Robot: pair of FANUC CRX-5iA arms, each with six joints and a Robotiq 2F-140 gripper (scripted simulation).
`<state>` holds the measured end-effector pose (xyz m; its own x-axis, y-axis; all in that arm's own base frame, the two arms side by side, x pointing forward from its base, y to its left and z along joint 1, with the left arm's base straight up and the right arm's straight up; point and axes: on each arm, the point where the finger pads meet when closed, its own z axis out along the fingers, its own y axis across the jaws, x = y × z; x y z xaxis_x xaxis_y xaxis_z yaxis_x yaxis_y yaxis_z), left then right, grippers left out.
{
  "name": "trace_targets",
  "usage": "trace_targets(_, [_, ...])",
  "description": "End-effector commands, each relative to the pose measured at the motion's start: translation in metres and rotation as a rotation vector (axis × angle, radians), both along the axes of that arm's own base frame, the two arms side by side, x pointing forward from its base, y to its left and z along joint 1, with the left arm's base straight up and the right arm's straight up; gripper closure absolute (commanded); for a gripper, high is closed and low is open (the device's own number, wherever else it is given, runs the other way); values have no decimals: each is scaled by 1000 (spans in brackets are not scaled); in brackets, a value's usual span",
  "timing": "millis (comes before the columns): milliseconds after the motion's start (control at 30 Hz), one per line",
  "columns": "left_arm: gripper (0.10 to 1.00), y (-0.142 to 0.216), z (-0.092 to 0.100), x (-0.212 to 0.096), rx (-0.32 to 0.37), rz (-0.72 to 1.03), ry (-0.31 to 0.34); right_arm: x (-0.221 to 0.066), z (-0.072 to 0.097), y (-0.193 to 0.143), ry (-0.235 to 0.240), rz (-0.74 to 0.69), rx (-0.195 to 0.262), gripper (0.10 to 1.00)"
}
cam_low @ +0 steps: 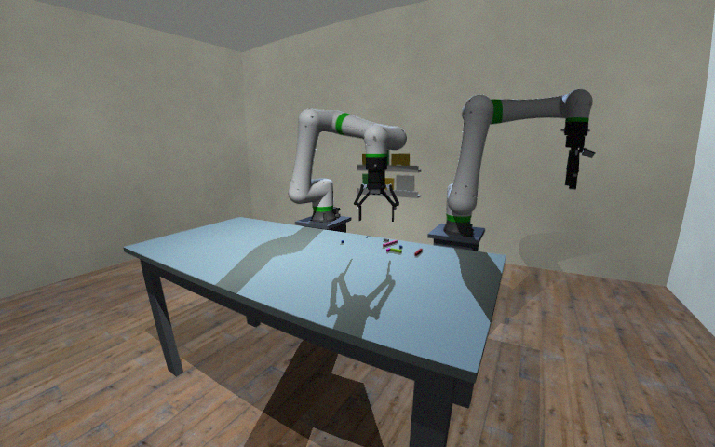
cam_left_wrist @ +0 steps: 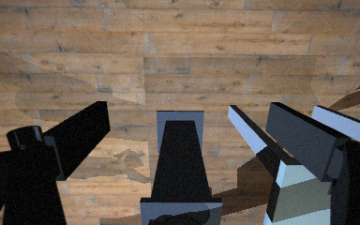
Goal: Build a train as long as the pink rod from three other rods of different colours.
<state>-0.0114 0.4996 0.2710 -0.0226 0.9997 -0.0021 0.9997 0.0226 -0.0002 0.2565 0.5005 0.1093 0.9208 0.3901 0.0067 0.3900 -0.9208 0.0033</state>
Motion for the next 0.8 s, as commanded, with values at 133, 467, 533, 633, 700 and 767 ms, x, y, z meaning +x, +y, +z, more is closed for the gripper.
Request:
trace_targets(133, [98, 0, 1, 0, 2, 0, 0, -13, -2, 14, 6, 289, 1, 98])
trace_targets(467, [98, 0, 1, 0, 2, 0, 0, -27, -4, 28, 6, 574, -1, 98])
trace_targets(533, [98, 0, 1, 0, 2, 0, 0, -30, -5, 31, 6, 634, -1, 98])
trace_targets(633, [98, 0, 1, 0, 2, 0, 0, -33, -6, 34, 6, 699, -1, 98])
trace_targets(700, [98, 0, 1, 0, 2, 0, 0, -34, -6, 35, 6, 716, -1, 98])
trace_targets(767, [98, 0, 1, 0, 2, 0, 0, -34, -6, 35, 6, 720, -1, 98])
